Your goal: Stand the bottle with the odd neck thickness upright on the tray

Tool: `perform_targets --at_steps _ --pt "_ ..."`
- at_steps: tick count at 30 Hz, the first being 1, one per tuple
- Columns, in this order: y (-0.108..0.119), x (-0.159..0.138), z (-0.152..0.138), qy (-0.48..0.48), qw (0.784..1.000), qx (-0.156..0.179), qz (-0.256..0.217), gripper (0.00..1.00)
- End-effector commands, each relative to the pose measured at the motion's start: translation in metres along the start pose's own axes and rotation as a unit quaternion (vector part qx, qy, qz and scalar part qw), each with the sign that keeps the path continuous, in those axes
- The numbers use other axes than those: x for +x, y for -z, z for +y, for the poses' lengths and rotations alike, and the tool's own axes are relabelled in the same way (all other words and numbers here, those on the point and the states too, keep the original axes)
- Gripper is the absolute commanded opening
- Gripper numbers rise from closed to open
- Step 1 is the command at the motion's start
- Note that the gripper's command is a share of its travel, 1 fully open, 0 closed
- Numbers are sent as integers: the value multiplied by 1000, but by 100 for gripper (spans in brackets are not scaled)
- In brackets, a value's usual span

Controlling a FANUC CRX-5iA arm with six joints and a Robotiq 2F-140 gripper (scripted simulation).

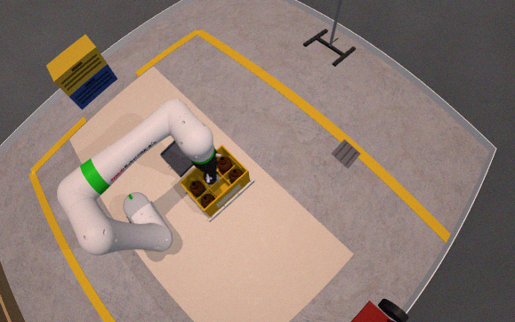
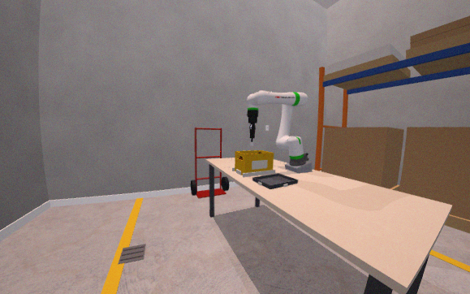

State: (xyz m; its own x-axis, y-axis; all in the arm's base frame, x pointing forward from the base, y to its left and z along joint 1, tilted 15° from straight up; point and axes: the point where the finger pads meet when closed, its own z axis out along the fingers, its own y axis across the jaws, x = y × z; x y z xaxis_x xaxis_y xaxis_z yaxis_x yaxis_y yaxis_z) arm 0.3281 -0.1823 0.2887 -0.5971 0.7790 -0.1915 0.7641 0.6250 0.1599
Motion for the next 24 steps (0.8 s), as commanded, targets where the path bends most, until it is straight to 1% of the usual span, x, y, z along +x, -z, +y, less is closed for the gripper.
perform_targets --at_steps 1,23,24 --pt "1 0 0 0 1000 0 -1 10" --pt "1 0 0 0 1000 0 -1 10" --pt "1 0 0 0 1000 0 -1 44"
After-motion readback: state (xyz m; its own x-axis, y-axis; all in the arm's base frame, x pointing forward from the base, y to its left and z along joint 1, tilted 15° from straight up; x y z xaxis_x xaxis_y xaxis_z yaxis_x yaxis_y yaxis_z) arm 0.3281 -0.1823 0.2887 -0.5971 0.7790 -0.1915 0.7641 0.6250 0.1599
